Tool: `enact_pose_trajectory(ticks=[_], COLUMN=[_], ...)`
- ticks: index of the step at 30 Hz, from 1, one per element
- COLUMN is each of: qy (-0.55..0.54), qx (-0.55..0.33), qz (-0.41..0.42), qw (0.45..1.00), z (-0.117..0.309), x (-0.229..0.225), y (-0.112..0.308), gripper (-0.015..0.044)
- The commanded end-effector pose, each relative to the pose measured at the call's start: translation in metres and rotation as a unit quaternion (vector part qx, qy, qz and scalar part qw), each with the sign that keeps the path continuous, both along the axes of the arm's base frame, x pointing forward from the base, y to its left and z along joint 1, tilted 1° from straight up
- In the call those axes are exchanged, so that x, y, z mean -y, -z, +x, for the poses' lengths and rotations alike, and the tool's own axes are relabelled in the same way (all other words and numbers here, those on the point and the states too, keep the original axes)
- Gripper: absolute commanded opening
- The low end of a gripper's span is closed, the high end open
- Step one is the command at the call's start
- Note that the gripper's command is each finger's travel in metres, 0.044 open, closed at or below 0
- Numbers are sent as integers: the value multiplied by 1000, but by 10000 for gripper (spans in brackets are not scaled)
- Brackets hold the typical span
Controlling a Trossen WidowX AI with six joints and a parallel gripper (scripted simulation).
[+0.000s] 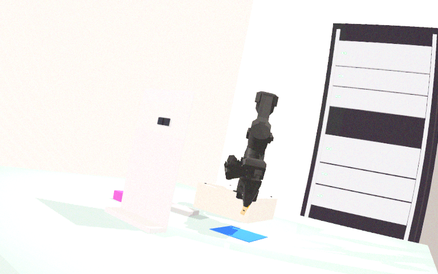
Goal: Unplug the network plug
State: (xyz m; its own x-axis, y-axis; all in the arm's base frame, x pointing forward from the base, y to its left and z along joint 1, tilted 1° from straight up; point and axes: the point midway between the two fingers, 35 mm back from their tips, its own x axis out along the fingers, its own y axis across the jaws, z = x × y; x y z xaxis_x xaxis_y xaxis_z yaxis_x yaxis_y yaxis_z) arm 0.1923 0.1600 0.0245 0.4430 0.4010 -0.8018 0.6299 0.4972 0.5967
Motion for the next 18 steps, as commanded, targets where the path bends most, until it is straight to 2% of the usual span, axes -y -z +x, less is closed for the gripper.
enact_pose_trajectory(ticks=[1, 18], qy=[-1, -1], qx=[0, 0], qz=[-5, -5], qw=[1000, 1000], z=[0, 1], x=[0, -1], y=[6, 20], gripper=[0, 0])
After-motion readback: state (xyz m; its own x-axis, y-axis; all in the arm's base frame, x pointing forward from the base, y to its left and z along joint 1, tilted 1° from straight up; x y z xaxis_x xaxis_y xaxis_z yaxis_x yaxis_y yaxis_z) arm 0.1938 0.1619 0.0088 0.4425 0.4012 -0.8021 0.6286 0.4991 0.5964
